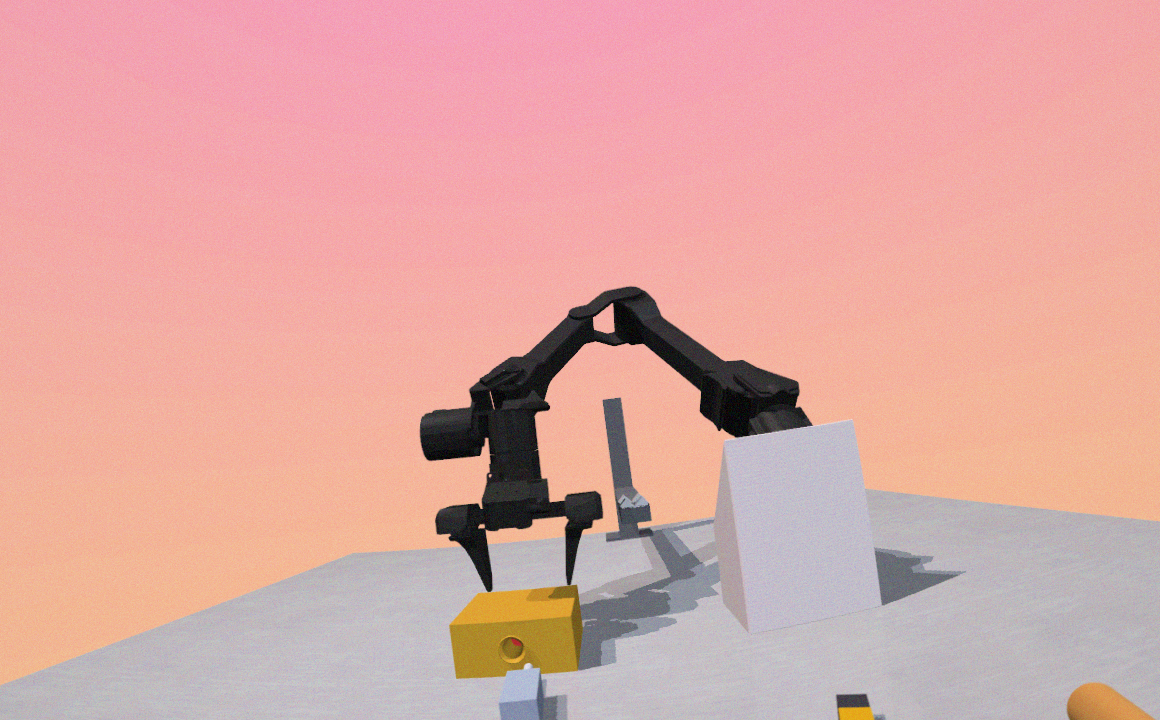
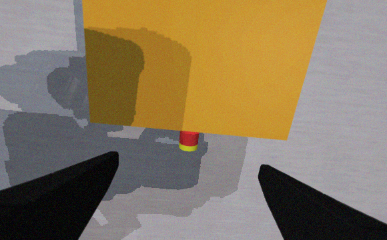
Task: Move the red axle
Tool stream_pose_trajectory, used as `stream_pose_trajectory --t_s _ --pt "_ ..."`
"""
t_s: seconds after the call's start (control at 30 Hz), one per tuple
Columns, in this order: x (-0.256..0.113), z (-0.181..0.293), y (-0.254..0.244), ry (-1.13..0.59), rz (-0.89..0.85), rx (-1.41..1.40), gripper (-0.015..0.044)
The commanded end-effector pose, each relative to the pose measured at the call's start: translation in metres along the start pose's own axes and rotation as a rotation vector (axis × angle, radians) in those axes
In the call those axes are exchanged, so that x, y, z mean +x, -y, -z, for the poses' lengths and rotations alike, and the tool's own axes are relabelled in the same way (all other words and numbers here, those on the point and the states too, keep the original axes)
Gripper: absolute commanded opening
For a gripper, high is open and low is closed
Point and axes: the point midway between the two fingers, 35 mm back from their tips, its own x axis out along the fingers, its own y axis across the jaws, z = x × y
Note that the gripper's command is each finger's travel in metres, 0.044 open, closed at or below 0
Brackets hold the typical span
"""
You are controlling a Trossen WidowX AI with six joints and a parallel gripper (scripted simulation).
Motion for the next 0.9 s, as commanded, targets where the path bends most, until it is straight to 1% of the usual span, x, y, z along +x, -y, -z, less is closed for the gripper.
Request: stream_pose_trajectory --t_s 0.0,0.4,0.53,0.87 --pt "0.007 0.001 -0.001 -0.007 -0.001 -0.005 0.0440" --pt "0.026 0.002 -0.002 -0.009 -0.002 -0.006 0.0440" --pt "0.027 0.002 -0.002 -0.010 -0.002 -0.006 0.0440" --pt "0.026 0.001 -0.002 -0.003 -0.002 -0.001 0.0177"
